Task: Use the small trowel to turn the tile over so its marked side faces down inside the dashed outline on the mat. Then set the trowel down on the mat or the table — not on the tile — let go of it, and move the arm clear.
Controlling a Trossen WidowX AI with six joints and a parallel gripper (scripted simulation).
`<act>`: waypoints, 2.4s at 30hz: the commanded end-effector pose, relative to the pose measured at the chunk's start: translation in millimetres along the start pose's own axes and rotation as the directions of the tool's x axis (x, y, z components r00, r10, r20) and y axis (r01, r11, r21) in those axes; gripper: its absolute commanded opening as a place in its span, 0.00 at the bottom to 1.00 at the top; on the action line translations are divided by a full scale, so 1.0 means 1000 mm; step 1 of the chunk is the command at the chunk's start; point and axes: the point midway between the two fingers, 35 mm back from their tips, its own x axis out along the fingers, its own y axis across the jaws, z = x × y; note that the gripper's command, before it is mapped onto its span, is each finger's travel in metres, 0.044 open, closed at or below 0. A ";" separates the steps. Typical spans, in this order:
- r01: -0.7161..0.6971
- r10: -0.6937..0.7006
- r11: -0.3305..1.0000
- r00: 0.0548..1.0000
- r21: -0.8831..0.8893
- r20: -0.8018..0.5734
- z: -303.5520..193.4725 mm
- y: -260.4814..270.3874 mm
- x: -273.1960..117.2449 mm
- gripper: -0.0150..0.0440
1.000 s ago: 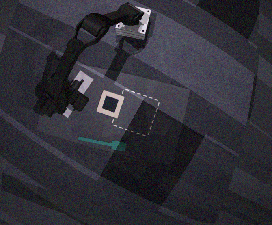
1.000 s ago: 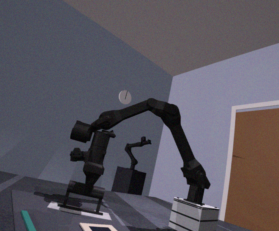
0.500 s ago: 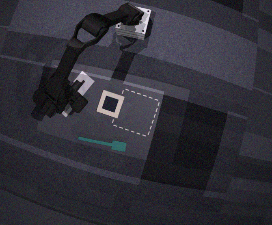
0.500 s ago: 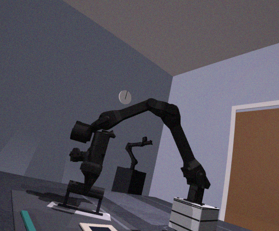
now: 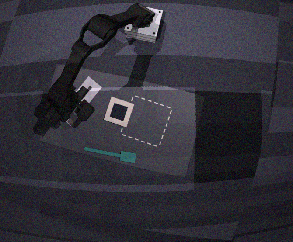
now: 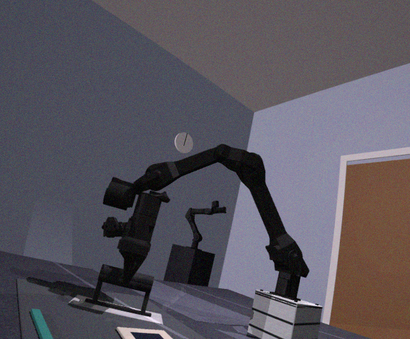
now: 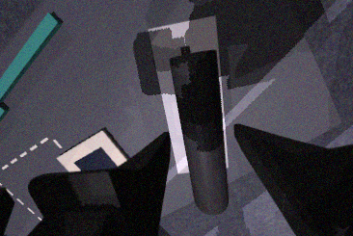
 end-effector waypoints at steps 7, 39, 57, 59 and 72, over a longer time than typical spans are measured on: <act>0.001 -0.001 1.000 1.000 0.024 -0.001 -0.003 0.000 -0.043 0.71; 0.001 -0.001 0.689 1.000 0.724 -0.001 -0.002 0.000 -0.045 0.71; 0.001 -0.001 0.132 1.000 0.991 -0.001 -0.001 0.000 -0.045 0.71; 0.001 -0.001 0.063 1.000 0.998 -0.001 0.000 0.000 -0.045 0.71; 0.000 0.000 -0.381 1.000 0.925 -0.001 0.000 0.000 -0.045 0.71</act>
